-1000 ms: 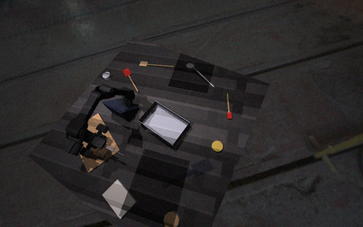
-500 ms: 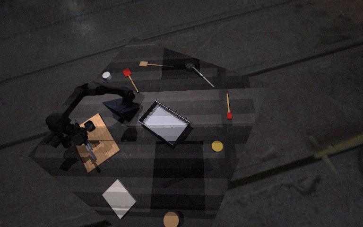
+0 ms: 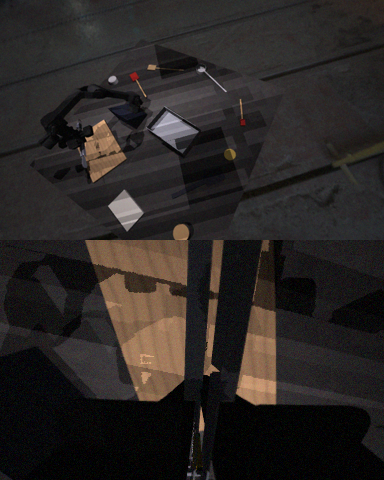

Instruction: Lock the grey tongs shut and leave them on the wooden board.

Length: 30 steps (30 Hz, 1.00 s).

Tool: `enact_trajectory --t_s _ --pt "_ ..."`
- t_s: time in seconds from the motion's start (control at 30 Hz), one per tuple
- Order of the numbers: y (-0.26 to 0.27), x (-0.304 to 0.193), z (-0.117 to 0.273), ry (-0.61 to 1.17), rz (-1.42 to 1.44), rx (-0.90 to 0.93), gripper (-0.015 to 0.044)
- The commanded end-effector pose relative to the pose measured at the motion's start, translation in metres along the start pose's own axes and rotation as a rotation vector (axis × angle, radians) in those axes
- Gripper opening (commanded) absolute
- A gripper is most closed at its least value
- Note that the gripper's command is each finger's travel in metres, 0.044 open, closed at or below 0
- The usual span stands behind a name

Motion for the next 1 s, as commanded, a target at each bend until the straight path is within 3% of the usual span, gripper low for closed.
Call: enact_trajectory --t_s 0.0,0.97 --pt "-0.002 -0.001 0.002 -0.004 -0.012 -0.013 -0.015" --pt "-0.002 -0.054 -0.03 -0.811 -0.021 -0.075 -0.015"
Point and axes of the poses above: the point midway between the two fingers, 35 mm back from their tips, its own z axis back along the fingers, its own y axis across the jaws, x = y × z, the point moved 5 cm from there along z, back along the fingers, and after that the axes turned 10 degrees about z, right-handed, at the moved point
